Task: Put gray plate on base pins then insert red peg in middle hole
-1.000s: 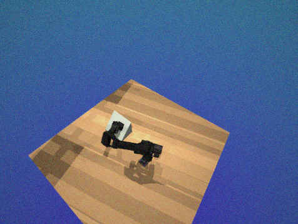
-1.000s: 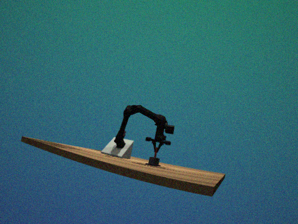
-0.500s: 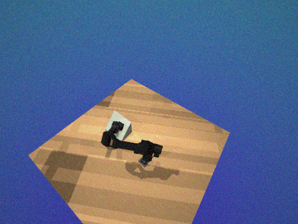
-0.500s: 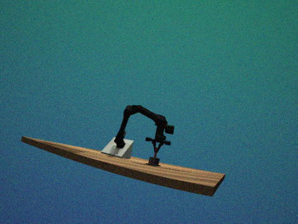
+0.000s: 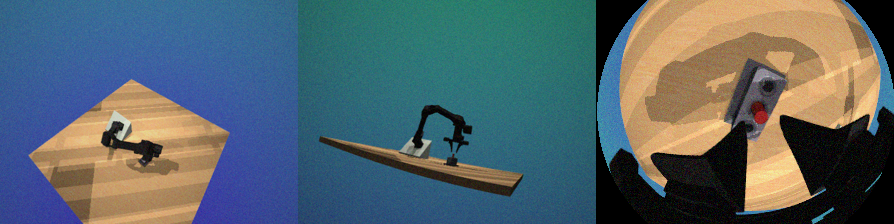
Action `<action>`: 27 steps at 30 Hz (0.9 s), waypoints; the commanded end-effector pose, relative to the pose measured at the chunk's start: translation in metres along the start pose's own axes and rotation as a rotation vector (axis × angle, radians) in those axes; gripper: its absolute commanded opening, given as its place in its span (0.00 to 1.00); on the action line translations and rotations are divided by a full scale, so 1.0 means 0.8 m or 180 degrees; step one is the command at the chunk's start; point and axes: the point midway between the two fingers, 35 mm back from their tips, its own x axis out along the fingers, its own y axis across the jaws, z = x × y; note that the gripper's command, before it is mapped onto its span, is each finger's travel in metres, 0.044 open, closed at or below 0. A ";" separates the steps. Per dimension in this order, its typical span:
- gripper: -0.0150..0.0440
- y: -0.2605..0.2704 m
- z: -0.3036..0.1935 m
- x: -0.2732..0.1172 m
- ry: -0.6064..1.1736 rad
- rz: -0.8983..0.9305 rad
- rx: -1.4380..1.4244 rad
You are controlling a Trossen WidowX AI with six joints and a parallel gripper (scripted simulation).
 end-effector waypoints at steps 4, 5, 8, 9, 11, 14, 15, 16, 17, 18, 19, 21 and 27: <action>0.51 0.000 0.000 -0.001 -0.0005 0.0001 -0.0006; 0.51 0.000 0.000 -0.002 -0.0009 0.0001 -0.0011; 0.51 -0.001 -0.001 -0.005 -0.0020 0.0001 -0.0023; 0.51 -0.001 -0.001 -0.006 -0.0021 0.0001 -0.0025; 0.51 -0.001 -0.002 -0.007 -0.0022 0.0001 -0.0026; 0.51 -0.002 -0.003 -0.009 -0.0022 0.0001 -0.0026; 0.51 -0.002 -0.003 -0.009 -0.0022 0.0001 -0.0026; 0.51 -0.003 -0.003 -0.010 -0.0022 0.0001 -0.0026; 0.51 -0.003 -0.003 -0.010 -0.0021 0.0001 -0.0026; 0.51 -0.003 -0.004 -0.011 -0.0021 0.0001 -0.0026; 0.51 -0.003 -0.004 -0.012 -0.0021 0.0001 -0.0026; 0.51 -0.004 -0.004 -0.013 -0.0021 0.0001 -0.0026; 0.51 -0.005 -0.005 -0.017 -0.0021 0.0001 -0.0026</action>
